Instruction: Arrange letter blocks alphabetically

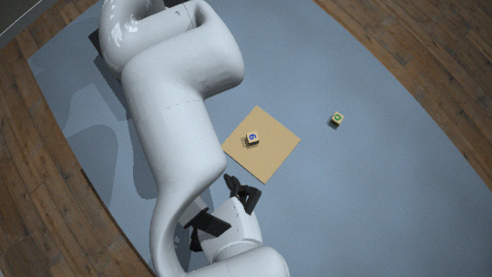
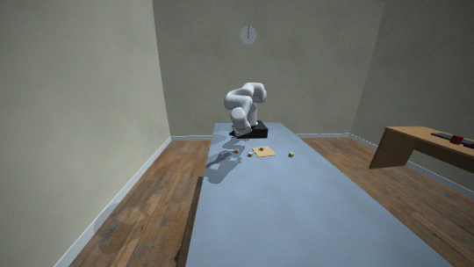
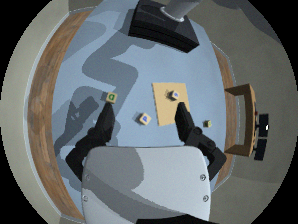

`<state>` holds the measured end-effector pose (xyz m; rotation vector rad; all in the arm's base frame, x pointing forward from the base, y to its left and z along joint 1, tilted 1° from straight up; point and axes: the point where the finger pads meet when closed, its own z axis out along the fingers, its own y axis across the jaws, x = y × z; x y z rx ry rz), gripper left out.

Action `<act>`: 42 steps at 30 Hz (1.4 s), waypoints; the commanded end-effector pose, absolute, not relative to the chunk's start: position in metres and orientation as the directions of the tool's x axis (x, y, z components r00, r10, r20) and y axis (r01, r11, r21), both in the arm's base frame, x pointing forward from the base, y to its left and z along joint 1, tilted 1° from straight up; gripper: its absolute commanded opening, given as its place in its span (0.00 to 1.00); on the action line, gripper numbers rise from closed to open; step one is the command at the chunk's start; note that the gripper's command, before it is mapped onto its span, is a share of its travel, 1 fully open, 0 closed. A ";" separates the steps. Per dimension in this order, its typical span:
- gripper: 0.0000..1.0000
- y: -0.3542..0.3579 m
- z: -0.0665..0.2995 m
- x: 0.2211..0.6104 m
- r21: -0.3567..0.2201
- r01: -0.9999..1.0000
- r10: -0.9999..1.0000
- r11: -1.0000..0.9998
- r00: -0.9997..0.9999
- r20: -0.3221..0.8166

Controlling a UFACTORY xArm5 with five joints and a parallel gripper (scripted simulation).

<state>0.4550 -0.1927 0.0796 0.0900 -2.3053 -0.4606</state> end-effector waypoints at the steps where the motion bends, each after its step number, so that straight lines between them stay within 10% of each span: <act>1: 1.00 -0.193 0.081 0.456 0.353 0.074 -0.202 0.933 -0.705 0.680; 42: 1.00 -0.191 0.085 0.459 0.373 0.040 -0.235 0.927 -0.713 0.661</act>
